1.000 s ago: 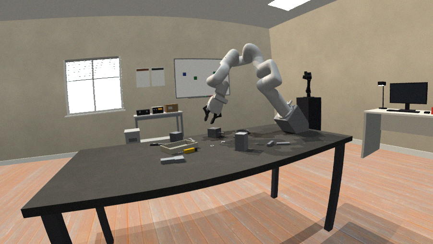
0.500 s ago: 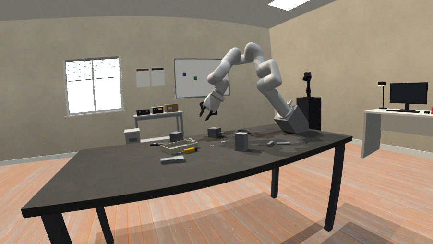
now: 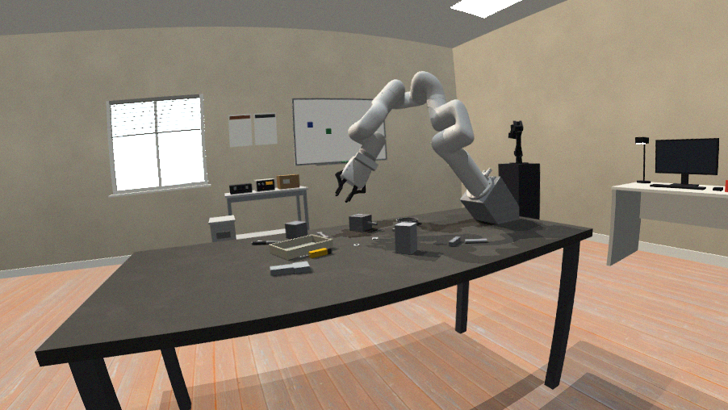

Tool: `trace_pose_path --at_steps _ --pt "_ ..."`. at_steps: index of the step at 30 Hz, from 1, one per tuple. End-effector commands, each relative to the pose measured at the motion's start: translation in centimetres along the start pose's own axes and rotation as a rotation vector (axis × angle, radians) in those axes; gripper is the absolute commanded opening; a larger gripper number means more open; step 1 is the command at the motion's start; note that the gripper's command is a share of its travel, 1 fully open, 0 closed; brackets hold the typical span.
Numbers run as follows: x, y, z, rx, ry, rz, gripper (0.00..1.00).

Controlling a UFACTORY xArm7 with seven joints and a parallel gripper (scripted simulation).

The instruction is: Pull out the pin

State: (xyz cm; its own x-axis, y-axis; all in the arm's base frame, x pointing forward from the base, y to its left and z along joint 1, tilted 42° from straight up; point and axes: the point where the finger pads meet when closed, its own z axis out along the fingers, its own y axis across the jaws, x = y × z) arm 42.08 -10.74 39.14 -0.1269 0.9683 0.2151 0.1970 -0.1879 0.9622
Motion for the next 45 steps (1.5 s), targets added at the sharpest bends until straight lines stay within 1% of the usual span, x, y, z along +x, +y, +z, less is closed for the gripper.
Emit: trace_pose_path --at_steps 1,21,45 --pt "-0.03 0.16 -0.04 -0.003 -0.001 -0.001 0.43" --pt "-0.21 -0.07 -0.17 0.006 -0.002 -0.007 0.43" --pt "-0.66 -0.67 -0.52 0.029 -0.006 -0.022 0.43"
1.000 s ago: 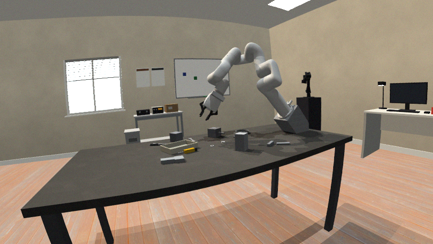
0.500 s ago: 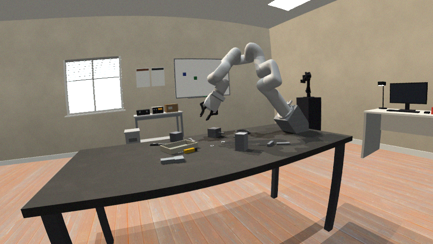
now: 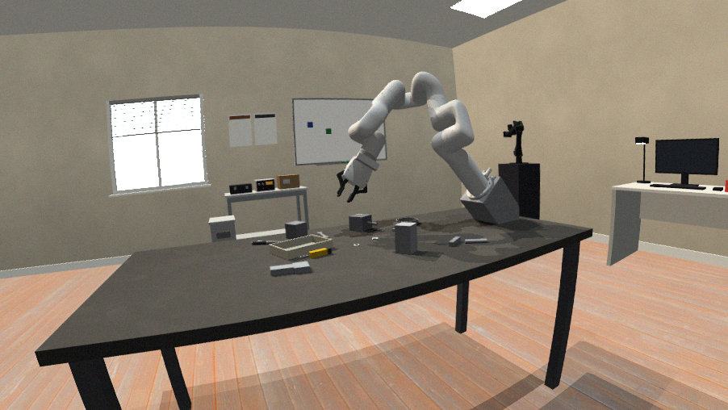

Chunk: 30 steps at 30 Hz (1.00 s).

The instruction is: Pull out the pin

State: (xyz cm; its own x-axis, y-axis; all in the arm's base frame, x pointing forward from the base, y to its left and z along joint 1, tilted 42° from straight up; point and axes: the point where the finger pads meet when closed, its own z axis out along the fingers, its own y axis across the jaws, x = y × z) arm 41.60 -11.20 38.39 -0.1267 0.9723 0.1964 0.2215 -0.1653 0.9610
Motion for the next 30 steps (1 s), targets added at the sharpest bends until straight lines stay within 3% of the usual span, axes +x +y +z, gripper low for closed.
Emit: trace_pose_path --at_steps 1,30 --pt "-0.1 0.0 -0.1 0.003 -0.002 -0.005 0.43" --pt "-1.0 -1.3 -0.9 0.050 -0.007 -0.033 0.43"
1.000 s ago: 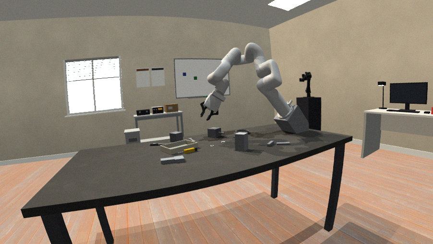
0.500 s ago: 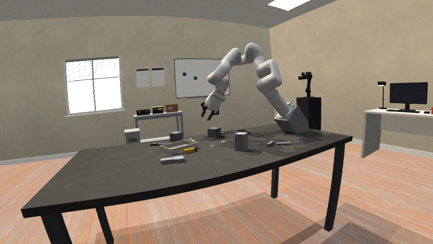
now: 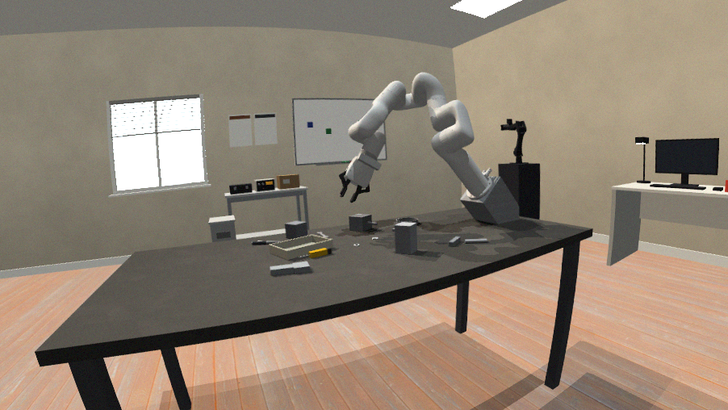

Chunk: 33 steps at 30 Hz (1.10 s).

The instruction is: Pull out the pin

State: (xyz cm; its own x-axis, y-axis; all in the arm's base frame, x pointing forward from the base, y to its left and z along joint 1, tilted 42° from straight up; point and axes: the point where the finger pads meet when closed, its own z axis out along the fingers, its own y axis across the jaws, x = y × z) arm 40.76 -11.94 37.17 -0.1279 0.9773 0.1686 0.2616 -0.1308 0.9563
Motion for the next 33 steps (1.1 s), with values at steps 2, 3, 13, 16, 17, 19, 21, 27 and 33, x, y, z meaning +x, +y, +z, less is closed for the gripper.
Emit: trace_pose_path --at_steps 2,3,13,16,17,19,21,27,33 --pt "-0.2 -0.2 -0.2 0.009 -0.002 -0.007 0.43" --pt "-0.3 -0.2 -0.3 0.011 -0.002 -0.009 0.43" --pt "-0.6 -0.8 -0.6 0.032 -0.004 -0.020 0.43" --pt "-0.8 -1.1 -0.7 0.040 -0.005 -0.024 0.43" --pt "-0.8 -1.2 -0.8 0.043 -0.005 -0.025 0.43" --pt "-0.9 -1.3 -0.9 0.049 -0.005 -0.028 0.43" --pt "-1.0 -1.5 -1.0 0.055 -0.006 -0.031 0.43" --pt "-1.3 -1.9 -1.2 0.070 -0.007 -0.038 0.43" --pt "-1.5 -2.4 -1.5 0.086 -0.007 -0.046 0.43"
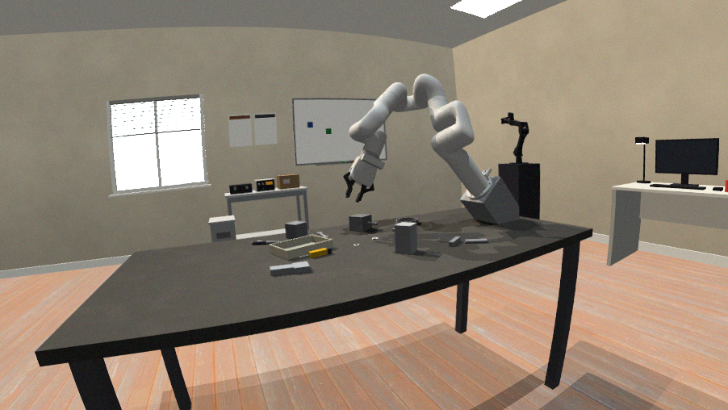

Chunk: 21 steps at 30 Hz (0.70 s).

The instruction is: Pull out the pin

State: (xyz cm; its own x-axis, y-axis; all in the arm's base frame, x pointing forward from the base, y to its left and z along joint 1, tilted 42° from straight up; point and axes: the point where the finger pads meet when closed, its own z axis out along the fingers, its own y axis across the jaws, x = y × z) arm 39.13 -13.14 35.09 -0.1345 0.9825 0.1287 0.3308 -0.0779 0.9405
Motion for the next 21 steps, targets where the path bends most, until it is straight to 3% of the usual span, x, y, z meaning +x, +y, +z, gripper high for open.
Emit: trace_pose_path --at_steps 1,21 --pt "-0.2 -0.2 -0.3 0.010 -0.002 -0.009 0.43" --pt "-0.4 -0.8 -1.9 0.070 -0.028 -0.104 0.43"
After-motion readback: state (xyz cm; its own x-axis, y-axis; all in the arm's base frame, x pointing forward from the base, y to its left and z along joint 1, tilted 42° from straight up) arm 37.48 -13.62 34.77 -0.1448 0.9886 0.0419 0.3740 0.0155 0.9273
